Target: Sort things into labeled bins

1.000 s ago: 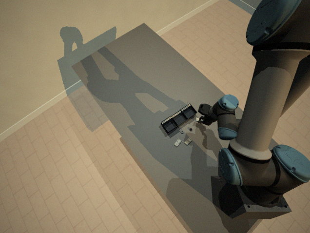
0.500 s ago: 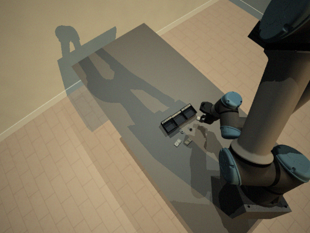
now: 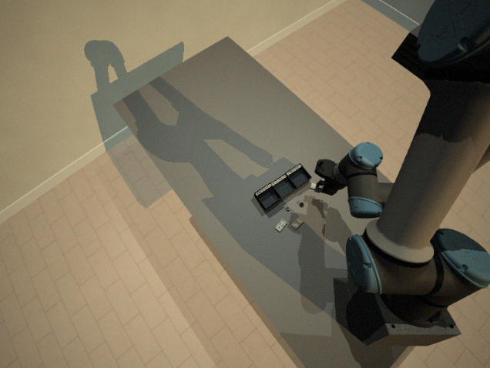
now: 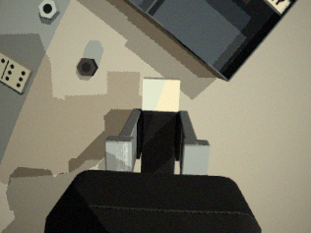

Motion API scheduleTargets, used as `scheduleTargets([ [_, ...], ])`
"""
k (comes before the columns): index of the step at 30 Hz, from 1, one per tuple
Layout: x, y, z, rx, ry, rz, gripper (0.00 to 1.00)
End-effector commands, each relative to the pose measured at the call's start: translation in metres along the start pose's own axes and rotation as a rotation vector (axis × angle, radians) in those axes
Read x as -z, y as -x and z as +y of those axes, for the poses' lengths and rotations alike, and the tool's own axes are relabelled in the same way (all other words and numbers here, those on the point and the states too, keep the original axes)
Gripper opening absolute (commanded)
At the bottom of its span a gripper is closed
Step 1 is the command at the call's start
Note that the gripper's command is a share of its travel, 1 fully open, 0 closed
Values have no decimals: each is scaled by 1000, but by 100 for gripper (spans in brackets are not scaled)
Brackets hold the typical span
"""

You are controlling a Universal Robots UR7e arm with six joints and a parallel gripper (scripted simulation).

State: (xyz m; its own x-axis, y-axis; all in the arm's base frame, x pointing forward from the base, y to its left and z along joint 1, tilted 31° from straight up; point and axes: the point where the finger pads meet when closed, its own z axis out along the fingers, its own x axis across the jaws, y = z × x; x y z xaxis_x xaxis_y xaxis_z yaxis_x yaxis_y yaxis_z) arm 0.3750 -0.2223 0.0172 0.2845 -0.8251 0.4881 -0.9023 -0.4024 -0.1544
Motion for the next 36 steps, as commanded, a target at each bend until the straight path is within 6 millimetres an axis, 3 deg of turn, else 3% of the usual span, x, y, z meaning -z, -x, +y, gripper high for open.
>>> scheduleTargets([
  [1, 1, -12, -23, 157, -1, 2, 45],
  [11, 1, -37, -77, 436, -8, 13, 45],
  [13, 1, -37, -77, 436, -8, 13, 45],
  [28, 1, -40, -82, 894, -1, 5, 45],
  [36, 1, -39, -82, 934, 0, 2, 45],
])
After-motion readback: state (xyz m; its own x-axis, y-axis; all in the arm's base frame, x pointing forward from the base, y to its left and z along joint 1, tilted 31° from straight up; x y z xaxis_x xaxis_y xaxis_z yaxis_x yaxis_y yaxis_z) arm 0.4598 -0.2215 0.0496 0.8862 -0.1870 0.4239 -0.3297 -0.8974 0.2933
